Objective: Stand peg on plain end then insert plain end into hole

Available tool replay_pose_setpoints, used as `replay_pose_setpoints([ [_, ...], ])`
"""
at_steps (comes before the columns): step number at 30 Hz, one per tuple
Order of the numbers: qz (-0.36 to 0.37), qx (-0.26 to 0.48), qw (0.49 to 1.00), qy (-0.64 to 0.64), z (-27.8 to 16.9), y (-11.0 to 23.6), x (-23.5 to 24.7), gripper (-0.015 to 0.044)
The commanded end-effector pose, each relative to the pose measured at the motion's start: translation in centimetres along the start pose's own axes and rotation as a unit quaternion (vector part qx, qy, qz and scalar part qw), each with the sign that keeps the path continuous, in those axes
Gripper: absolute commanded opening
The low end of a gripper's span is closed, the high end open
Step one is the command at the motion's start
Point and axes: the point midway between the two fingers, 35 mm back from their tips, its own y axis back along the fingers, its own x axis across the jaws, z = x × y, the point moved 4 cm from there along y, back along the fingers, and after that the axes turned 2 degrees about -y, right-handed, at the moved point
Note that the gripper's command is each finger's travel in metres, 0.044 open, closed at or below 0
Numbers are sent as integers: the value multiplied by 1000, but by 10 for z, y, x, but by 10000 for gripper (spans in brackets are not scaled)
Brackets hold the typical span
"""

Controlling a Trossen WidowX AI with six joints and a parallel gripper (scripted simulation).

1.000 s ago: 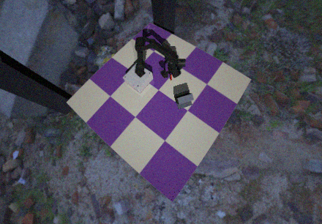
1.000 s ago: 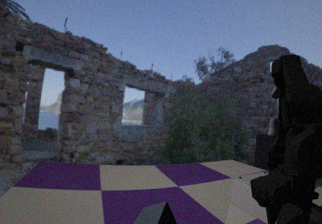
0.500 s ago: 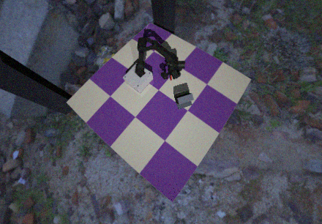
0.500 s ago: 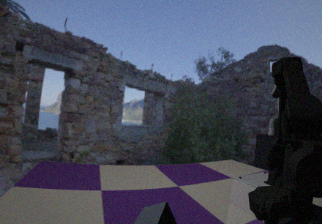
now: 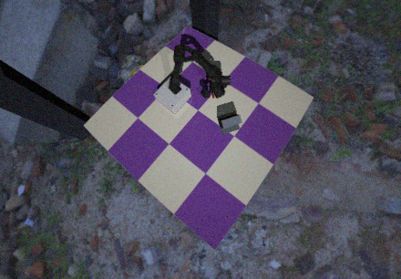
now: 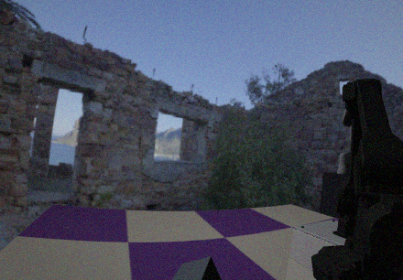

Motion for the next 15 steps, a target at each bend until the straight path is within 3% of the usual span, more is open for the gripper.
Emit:
replay_pose_setpoints([
  [1,0,0,1000,0,0,0,0,309],
  [11,0,0,1000,0,0,0,0,46],
  [15,0,0,1000,0,0,0,0,20],
])
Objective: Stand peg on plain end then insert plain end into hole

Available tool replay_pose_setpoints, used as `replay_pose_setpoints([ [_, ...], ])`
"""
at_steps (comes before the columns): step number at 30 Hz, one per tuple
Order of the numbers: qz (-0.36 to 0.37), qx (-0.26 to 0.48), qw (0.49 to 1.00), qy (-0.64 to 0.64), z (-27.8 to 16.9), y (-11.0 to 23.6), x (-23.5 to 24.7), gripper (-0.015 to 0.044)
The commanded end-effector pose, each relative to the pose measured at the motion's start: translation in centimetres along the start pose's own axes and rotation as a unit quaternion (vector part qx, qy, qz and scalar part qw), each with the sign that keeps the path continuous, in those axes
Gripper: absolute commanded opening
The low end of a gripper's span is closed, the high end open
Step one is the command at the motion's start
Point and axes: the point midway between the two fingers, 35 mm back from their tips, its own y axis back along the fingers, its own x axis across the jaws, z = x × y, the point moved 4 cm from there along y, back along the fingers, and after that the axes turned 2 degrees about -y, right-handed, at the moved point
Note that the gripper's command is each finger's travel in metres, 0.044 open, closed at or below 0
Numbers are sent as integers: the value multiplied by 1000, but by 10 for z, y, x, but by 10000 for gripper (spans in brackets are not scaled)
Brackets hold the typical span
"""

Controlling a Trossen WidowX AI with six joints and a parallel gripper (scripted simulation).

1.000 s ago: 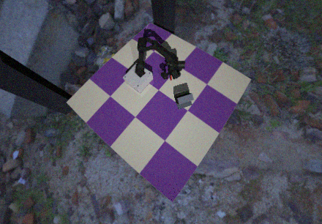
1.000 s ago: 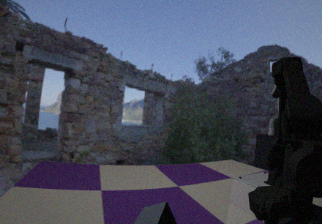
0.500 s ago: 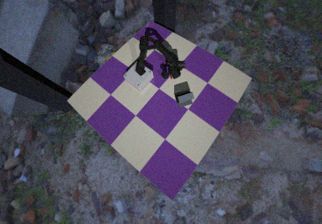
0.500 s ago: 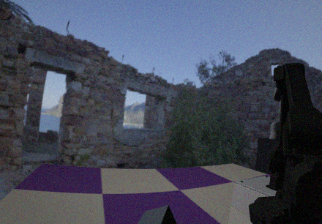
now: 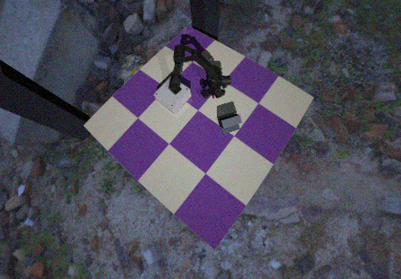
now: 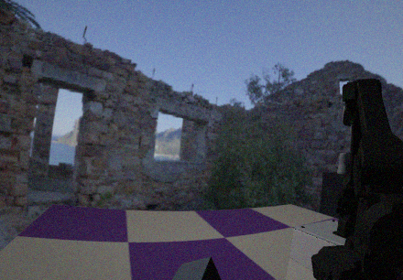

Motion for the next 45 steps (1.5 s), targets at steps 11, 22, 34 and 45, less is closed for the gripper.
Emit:
replay_pose_setpoints([
  [11,1,1,1000,1,2,24,2,0],
  [22,2,2,1000,3,2,79,-2,0],
  [34,-11,-34,999,36,7,74,0,0],
  [45,-33,-86,992,83,14,67,2,0],
])
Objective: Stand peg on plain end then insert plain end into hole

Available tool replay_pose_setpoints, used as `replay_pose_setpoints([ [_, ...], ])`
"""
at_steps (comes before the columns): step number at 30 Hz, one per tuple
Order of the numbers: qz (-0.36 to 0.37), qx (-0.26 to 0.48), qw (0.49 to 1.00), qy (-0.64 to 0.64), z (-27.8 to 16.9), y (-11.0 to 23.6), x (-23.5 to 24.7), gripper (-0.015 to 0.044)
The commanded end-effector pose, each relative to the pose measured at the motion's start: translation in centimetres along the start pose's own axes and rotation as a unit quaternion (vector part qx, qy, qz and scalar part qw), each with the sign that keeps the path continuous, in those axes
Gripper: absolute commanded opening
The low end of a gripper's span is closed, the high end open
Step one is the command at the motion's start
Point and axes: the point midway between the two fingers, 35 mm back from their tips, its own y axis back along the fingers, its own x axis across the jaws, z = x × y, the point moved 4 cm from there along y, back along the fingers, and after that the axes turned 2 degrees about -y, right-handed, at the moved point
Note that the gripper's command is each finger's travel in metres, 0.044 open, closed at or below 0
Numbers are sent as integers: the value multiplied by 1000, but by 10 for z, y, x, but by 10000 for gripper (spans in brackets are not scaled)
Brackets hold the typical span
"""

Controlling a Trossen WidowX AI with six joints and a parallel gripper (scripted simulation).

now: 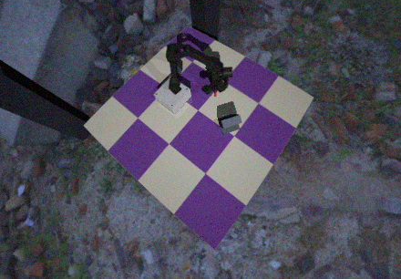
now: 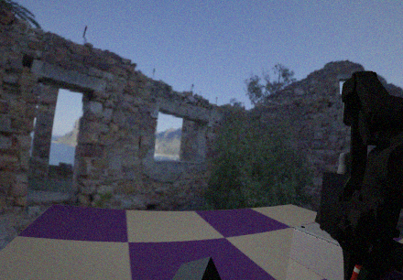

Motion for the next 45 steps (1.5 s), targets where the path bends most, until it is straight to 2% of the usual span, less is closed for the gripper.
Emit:
replay_pose_setpoints([
  [1,-11,-22,999,21,3,-4,0,0],
  [45,-127,-212,951,187,24,-21,10,0],
])
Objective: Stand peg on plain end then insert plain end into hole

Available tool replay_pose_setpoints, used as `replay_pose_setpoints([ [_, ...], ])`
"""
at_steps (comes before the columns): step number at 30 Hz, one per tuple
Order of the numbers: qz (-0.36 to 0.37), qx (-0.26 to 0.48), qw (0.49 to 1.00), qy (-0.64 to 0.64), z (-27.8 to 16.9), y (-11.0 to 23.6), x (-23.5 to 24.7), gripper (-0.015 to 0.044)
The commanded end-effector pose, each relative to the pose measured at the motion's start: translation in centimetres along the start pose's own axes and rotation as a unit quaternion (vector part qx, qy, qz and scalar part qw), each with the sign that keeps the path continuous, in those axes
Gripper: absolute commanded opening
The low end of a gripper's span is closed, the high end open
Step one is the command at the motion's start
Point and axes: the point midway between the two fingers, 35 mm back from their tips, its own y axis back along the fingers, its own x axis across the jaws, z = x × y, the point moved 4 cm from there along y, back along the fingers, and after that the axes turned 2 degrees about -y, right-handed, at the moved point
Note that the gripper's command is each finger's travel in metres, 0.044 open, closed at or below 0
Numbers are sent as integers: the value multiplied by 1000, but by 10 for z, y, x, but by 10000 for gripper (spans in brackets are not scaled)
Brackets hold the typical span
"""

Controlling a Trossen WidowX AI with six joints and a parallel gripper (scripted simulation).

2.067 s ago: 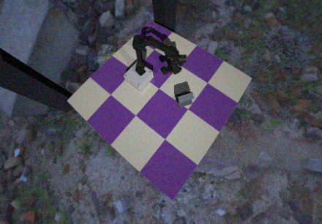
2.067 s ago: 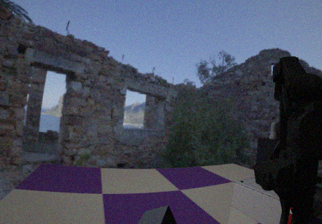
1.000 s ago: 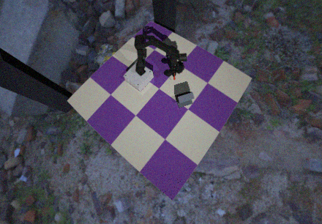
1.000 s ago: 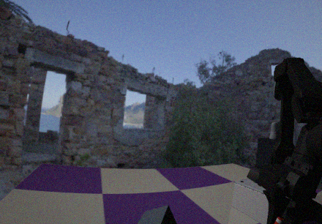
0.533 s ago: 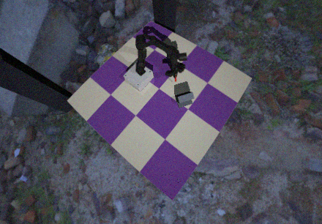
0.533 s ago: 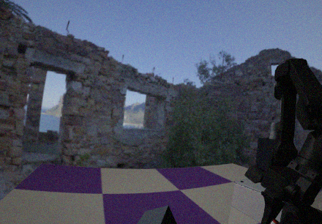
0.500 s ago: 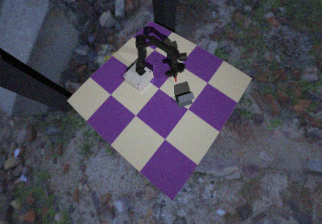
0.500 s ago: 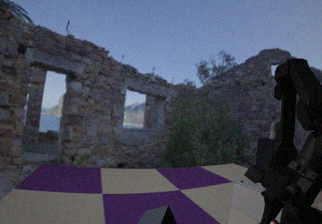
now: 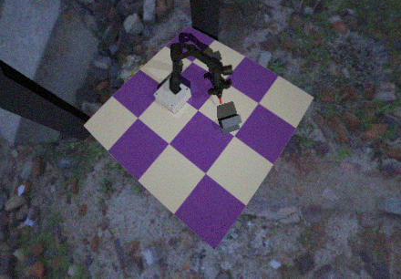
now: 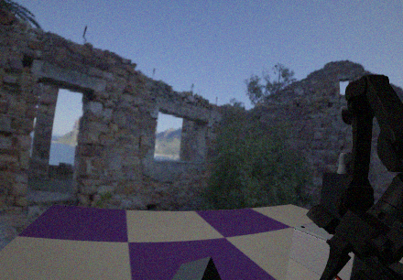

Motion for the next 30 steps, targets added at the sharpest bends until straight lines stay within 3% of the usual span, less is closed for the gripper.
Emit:
replay_pose_setpoints([
  [1,-16,-18,1000,19,1,-2,0,0],
  [30,-105,-111,983,102,9,-4,3,0],
])
